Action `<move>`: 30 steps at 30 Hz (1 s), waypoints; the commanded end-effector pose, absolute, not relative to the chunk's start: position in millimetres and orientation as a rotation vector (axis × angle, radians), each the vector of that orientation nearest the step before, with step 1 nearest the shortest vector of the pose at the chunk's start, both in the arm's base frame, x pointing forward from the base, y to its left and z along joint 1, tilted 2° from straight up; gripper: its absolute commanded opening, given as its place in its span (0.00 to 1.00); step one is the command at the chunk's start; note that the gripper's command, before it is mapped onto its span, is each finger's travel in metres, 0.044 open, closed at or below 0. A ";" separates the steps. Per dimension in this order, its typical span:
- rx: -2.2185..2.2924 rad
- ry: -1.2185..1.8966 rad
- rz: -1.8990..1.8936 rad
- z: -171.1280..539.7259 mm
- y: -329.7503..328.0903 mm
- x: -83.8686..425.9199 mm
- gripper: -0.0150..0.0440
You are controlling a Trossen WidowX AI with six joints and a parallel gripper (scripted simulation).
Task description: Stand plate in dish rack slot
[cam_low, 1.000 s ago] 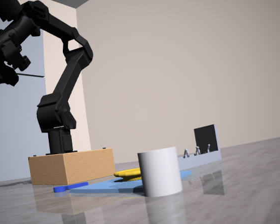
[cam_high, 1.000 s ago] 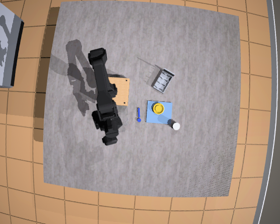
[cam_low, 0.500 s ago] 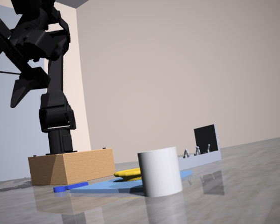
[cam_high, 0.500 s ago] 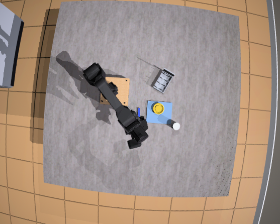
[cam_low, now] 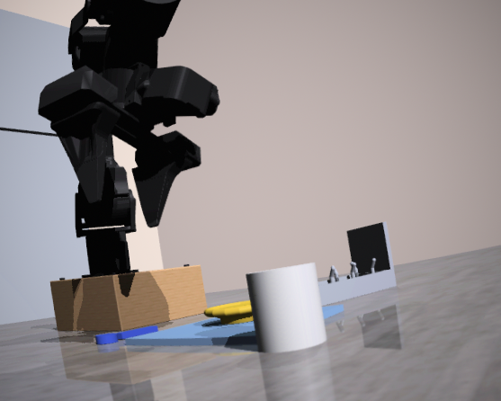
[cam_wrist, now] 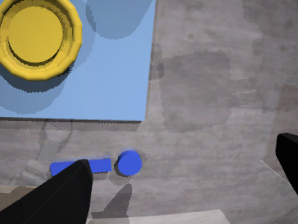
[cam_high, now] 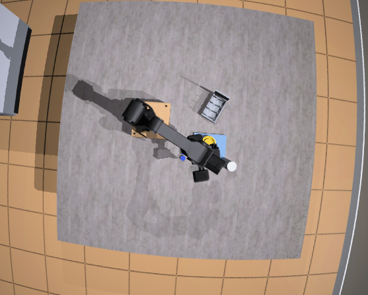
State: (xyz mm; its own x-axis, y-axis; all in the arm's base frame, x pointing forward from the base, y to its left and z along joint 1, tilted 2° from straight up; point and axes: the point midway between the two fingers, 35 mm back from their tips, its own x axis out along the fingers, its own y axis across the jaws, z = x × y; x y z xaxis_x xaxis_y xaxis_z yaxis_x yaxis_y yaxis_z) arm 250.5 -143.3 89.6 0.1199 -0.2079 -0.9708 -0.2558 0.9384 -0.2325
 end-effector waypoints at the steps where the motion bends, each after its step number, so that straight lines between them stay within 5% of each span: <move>1: -0.281 1.462 0.050 73.9 -115.1 273.7 0.93; 9: -0.045 1.513 0.027 45.0 -63.6 297.5 0.93; 30: -0.040 1.515 0.026 22.2 -66.2 299.0 0.93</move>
